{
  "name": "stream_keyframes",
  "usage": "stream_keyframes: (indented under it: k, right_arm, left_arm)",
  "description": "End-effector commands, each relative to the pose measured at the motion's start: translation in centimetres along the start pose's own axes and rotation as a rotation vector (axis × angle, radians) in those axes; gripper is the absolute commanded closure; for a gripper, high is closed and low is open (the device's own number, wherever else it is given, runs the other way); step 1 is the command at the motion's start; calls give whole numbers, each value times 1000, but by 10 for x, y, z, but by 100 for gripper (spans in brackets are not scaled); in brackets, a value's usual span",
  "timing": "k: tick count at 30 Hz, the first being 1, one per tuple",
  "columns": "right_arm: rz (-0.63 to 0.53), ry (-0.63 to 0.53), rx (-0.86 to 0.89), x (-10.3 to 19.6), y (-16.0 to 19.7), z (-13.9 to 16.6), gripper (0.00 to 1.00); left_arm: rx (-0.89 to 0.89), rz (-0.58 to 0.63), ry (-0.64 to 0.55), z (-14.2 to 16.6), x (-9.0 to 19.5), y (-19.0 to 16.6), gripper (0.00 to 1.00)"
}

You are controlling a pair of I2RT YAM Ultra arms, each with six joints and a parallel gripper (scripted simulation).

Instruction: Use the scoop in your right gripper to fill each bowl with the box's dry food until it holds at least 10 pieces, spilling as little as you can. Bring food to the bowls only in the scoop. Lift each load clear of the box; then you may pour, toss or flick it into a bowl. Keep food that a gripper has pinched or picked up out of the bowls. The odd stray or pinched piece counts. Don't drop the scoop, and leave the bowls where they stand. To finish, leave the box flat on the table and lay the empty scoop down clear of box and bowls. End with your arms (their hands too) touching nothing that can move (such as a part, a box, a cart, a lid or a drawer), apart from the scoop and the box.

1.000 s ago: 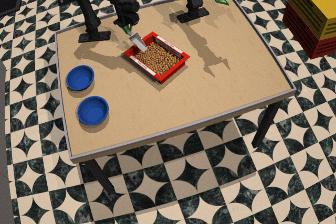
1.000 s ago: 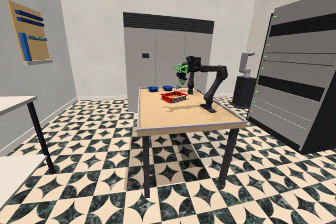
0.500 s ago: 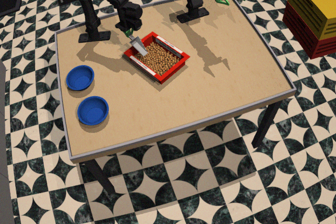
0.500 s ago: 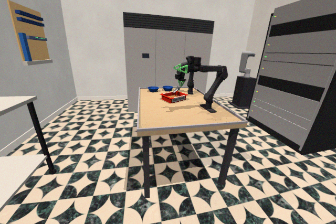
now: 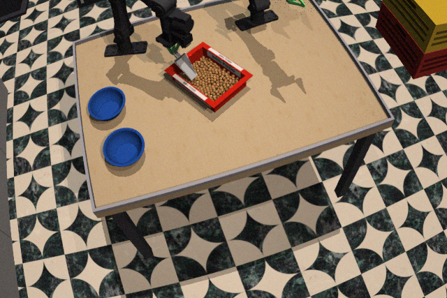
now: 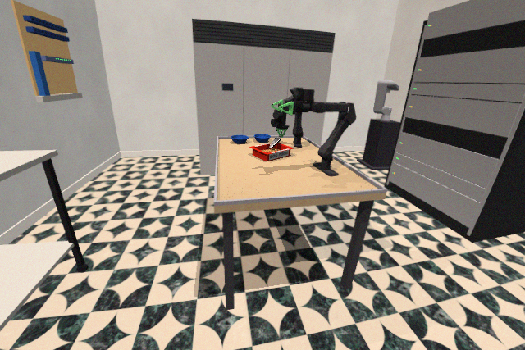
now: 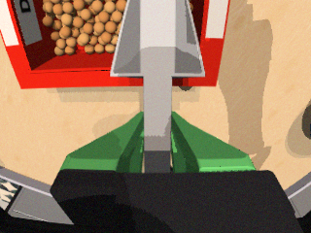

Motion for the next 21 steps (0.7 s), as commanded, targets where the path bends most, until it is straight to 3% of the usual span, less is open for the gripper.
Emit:
stream_keyframes:
  k: [1, 9, 10, 14, 18, 21]
  right_arm:
    - [-17, -7, 5, 8, -1, -7, 100]
    - [-17, 6, 1, 5, -1, -15, 100]
    - [-11, 47, 6, -2, -2, -16, 100]
    - [-26, -49, 17, 15, 3, -17, 100]
    - [-12, 1, 15, 0, 0, -6, 100]
    - [-19, -64, -1, 14, -3, -21, 100]
  left_arm:
    - [0, -3, -29, -10, 4, 1, 0]
    - [0, -3, -29, -10, 4, 1, 0]
    - [0, -3, -29, -10, 4, 1, 0]
    - [0, -3, -29, -10, 4, 1, 0]
    - [0, -3, -29, -10, 4, 1, 0]
    - [0, -3, -29, -10, 4, 1, 0]
Point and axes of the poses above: on each arm, the point where the finger pads meet when closed, its own x axis back along the fingers, its own y axis across the jaws, z = x × y, the point moved 6 cm from there along x, back along the fingers, and after that the axes turned 5 degrees about -x, right-handed, at the moved point
